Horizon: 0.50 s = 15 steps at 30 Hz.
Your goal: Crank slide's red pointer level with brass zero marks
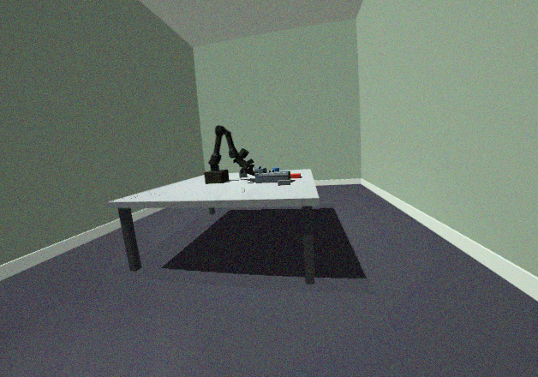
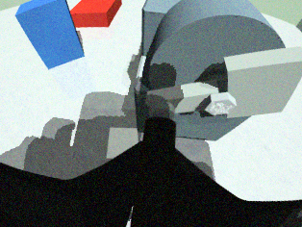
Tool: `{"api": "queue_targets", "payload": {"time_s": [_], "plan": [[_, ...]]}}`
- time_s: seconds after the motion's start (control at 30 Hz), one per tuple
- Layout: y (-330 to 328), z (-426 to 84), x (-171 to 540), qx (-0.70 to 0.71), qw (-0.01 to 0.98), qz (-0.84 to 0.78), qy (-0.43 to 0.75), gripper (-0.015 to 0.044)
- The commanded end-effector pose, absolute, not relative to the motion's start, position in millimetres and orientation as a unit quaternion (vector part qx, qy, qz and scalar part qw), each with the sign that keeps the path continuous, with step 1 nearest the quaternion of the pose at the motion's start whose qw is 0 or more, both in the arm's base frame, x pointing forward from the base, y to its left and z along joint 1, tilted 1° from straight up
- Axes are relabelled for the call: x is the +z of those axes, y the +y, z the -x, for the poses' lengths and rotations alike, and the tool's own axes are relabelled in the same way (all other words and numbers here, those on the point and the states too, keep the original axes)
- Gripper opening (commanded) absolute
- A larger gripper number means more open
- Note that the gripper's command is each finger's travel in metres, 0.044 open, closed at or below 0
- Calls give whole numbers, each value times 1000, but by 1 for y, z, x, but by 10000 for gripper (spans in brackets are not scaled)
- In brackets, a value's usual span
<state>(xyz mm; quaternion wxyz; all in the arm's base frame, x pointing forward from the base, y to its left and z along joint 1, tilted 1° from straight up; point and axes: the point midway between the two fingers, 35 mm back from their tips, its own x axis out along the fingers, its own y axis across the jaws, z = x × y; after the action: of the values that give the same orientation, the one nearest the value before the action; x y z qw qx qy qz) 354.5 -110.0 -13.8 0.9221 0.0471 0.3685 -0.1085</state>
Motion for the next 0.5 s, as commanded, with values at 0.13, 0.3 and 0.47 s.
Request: {"api": "queue_targets", "payload": {"time_s": [0.13,0.3,0.47], "plan": [[-105,-355,0,-105,924,-47,365,0],[-106,-355,7,-105,924,-47,365,0],[-108,-354,13,-105,924,-47,365,0]]}}
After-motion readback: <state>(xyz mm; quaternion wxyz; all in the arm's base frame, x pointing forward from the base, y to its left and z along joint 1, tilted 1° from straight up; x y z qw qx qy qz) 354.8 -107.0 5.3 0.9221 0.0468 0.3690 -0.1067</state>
